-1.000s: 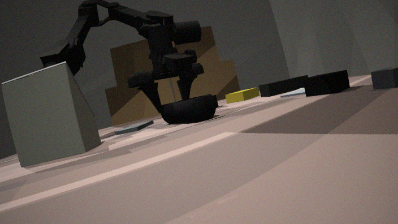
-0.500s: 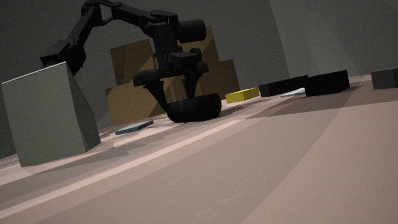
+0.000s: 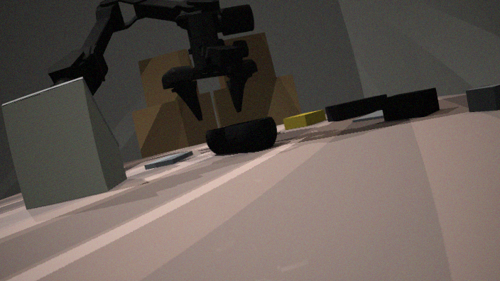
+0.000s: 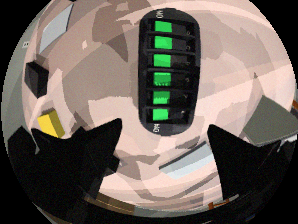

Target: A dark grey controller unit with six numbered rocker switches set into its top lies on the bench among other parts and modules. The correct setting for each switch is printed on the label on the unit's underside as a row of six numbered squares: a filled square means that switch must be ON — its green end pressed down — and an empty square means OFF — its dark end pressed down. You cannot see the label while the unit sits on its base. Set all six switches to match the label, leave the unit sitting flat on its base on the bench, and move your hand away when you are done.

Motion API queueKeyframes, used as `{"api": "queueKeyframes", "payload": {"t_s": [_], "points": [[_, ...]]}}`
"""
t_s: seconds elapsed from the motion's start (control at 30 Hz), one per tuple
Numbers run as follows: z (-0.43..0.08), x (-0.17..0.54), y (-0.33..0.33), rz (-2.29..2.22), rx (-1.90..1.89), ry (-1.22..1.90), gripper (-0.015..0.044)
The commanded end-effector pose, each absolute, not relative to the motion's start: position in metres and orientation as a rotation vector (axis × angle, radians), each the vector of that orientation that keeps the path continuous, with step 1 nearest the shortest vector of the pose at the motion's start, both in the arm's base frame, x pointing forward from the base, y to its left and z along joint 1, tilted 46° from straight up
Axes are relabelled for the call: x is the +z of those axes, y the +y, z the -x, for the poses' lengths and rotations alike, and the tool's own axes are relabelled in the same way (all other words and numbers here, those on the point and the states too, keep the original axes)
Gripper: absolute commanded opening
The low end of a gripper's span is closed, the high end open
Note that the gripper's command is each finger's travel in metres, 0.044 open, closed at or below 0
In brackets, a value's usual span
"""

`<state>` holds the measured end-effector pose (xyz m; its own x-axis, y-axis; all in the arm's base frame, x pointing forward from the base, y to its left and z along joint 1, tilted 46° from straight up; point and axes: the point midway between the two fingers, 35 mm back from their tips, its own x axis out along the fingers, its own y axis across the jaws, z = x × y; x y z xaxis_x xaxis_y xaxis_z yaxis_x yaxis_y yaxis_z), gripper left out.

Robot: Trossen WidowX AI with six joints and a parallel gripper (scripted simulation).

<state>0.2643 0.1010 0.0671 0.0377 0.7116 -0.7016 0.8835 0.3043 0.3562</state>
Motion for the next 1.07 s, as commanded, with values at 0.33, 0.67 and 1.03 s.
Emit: {"api": "queueKeyframes", "payload": {"t_s": [0.33,0.67,1.03], "points": [[-0.266,0.103,0.066,-1.445,-0.244,1.707,0.0335],[-0.261,0.132,0.038,-1.449,-0.244,1.71,0.0072],[-0.261,0.132,0.038,-1.449,-0.244,1.71,0.0]]}}
